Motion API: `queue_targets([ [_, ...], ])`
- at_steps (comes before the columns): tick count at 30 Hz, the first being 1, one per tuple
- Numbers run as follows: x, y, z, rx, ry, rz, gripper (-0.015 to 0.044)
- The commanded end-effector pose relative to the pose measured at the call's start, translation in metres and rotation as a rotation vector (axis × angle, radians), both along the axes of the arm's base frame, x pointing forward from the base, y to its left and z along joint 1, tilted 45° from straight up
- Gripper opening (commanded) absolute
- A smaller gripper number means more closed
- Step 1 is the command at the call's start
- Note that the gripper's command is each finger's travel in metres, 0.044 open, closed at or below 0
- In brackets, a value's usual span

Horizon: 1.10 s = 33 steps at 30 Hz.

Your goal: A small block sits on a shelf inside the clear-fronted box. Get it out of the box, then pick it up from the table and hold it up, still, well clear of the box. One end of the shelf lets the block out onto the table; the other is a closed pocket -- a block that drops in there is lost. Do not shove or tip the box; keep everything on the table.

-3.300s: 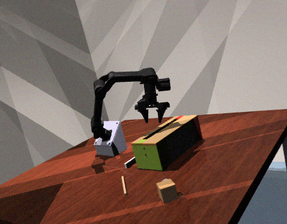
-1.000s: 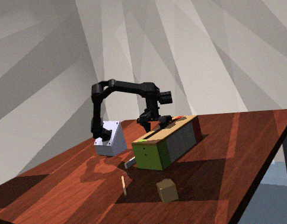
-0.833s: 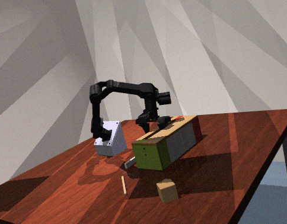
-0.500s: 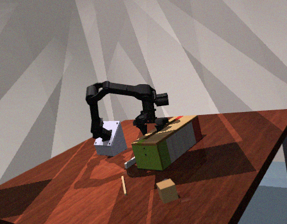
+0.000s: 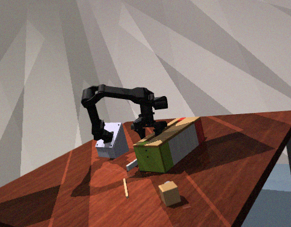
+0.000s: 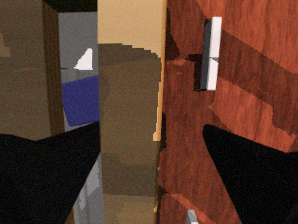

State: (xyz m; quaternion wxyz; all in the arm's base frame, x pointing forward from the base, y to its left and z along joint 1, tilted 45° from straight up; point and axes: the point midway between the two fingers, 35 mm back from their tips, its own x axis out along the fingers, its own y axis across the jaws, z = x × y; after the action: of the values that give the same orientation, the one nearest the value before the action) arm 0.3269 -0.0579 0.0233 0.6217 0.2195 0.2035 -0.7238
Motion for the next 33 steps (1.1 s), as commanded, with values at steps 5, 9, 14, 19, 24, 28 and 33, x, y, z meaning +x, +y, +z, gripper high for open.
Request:
queue_targets([
  [5,-0.003,-0.014,0.01,-0.006,0.007,-0.001,0.04],
  [9,-0.004,-0.02,0.016,-0.007,0.007,-0.001,0.04],
  [14,-0.005,-0.028,0.024,-0.007,0.007,-0.001,0.04],
  [19,-0.005,-0.035,0.031,-0.007,0.007,-0.001,0.04],
  [24,-0.006,-0.042,0.038,-0.008,0.007,-0.001,0.04],
  [28,-0.006,-0.041,0.04,-0.007,0.007,-0.001,0.04],
  [33,0.001,-0.013,0.066,-0.002,0.003,-0.002,0.04],
])
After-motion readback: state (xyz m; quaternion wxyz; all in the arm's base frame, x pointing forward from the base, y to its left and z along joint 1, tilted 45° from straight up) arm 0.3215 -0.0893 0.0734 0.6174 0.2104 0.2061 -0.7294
